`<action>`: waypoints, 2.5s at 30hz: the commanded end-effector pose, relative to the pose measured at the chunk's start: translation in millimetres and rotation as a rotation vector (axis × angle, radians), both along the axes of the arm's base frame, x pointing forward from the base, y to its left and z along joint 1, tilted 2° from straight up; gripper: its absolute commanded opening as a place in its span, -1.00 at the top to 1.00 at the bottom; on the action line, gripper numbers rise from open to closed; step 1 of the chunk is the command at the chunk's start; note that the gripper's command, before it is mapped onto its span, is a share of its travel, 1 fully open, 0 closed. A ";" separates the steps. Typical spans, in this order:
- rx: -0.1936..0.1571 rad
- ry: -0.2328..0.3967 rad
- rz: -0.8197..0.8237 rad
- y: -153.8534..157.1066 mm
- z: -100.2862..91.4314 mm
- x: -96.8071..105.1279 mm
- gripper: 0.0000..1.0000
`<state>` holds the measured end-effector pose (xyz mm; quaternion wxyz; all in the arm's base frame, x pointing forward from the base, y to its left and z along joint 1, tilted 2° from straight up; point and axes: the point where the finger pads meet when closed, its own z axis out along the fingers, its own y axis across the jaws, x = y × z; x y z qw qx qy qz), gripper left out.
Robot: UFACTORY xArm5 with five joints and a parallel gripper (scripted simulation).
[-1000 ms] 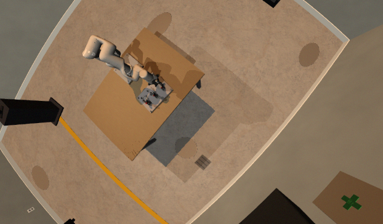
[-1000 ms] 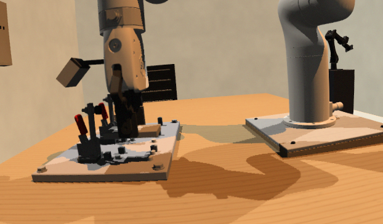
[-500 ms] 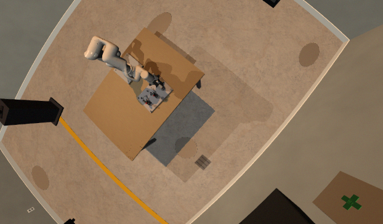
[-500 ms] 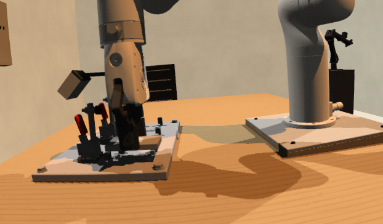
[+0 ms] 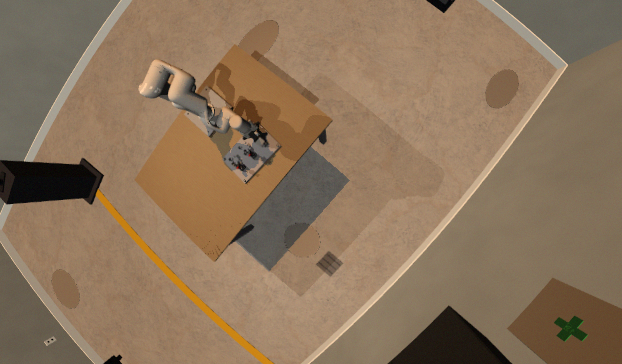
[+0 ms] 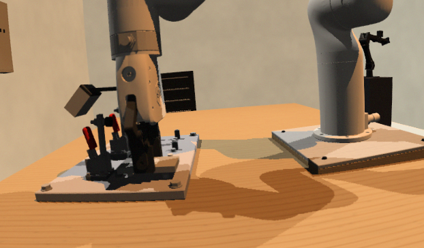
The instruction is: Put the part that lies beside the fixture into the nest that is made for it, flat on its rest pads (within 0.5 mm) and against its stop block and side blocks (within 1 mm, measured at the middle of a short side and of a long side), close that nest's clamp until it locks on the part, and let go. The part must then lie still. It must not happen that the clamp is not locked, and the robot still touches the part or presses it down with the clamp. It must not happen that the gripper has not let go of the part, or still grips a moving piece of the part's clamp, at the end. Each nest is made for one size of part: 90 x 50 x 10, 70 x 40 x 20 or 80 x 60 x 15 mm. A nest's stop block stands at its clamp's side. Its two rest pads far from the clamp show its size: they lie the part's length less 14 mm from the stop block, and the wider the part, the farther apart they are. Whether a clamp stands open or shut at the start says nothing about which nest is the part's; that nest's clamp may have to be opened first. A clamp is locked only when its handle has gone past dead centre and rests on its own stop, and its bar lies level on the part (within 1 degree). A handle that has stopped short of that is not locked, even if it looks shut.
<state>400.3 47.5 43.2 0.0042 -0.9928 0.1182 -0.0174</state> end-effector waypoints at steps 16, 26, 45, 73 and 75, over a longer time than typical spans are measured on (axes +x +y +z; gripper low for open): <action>0.000 -0.004 0.000 0.2 0.5 1.4 1.00; 0.000 -0.004 0.000 0.2 0.5 1.4 1.00; 0.000 -0.004 0.000 -1.4 -4.2 2.5 1.00; 0.000 -0.004 0.000 -2.2 -5.0 3.1 1.00; 0.000 -0.004 0.000 -2.8 -5.0 3.4 1.00</action>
